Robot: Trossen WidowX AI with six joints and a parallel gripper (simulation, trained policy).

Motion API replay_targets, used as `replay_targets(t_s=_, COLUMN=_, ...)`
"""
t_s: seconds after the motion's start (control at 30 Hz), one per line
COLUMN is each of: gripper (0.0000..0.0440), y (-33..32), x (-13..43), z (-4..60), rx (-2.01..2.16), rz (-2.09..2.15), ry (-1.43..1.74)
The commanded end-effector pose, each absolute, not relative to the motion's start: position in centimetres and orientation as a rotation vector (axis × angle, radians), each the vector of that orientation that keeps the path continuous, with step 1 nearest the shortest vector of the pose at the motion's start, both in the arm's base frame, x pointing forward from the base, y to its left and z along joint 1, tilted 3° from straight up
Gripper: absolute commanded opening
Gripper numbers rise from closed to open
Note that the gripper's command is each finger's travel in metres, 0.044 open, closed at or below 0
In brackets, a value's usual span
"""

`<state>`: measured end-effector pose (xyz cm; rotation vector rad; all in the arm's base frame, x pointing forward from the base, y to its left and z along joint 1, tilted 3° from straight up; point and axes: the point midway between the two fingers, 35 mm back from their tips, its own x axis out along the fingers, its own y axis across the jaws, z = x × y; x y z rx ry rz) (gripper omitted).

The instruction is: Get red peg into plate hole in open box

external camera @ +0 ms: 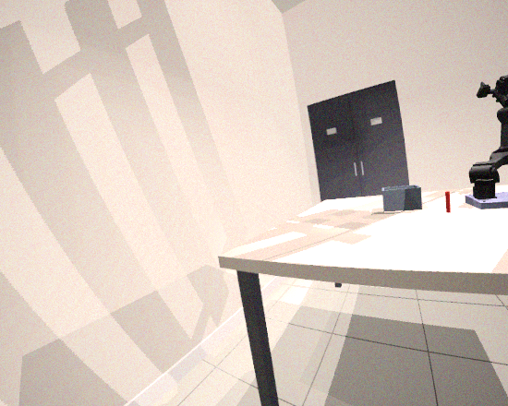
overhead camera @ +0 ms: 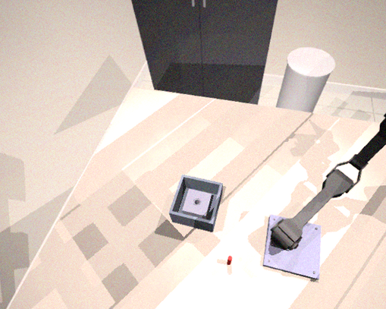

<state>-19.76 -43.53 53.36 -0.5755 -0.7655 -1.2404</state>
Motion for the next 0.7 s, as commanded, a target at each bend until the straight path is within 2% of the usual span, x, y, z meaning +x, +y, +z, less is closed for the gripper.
replay_targets(t_s=0.0, gripper=0.0440, y=-40.3, x=-16.7, z=56.0, rx=-0.608, rz=-1.108, ry=-0.833)
replay_targets(t_s=0.33, gripper=0.0440, y=-30.8, x=-9.5, z=60.8, rx=-0.659, rz=-0.754, ry=-0.941)
replay_targets(t_s=0.67, gripper=0.0440, y=-20.0, x=-2.8, z=62.4, rx=-0.683, rz=-0.390, ry=-0.936)
